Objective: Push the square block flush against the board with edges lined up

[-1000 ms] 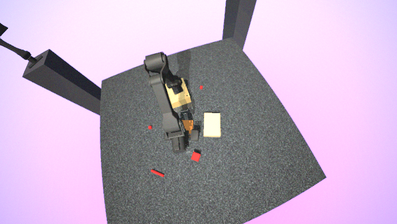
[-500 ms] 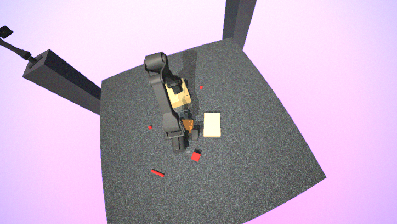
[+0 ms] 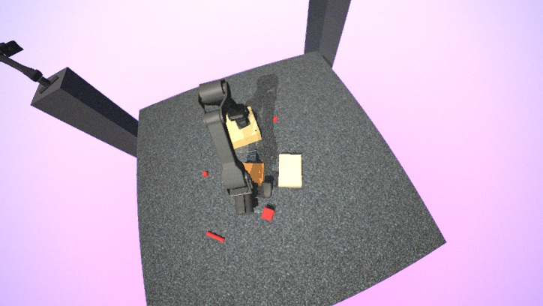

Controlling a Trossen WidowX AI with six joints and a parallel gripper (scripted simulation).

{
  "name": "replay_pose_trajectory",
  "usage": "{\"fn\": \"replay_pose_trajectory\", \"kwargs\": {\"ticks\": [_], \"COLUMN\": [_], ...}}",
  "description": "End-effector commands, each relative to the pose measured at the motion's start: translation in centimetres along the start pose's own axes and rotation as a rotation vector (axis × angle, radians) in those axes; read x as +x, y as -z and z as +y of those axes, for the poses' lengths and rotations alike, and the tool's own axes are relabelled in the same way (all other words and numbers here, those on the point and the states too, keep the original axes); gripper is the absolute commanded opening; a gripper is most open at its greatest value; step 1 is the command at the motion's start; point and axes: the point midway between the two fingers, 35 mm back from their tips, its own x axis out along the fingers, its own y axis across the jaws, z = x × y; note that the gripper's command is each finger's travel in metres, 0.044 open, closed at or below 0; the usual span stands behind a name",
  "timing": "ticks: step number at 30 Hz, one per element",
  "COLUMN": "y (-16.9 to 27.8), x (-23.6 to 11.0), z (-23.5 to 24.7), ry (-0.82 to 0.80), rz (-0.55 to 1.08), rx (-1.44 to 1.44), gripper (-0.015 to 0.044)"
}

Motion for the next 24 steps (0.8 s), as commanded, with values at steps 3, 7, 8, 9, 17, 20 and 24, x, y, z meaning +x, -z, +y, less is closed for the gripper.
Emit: {"fn": "replay_pose_trajectory", "kwargs": {"ticks": [3,7,8,9,17,20,24], "y": [-1.1,-1.7,-1.9,-2.0,-2.2,-2.1,-2.4], "x": [0.1,0.1,0.1,0.1,-4.2,-5.4,-5.1], "z": [0.1,0.1,0.1,0.1,0.0,0.0,0.0], "ry": [-0.001,-0.001,-0.001,-0.001,-0.001,-0.002,-0.003], "rz": [0.002,0.001,0.001,0.001,0.0,0.001,-0.014], "rx": [-0.005,-0.005,-0.005,-0.005,-0.004,-0.005,0.002], "gripper": [0.0,0.0,0.0,0.0,0.0,0.0,0.0]}}
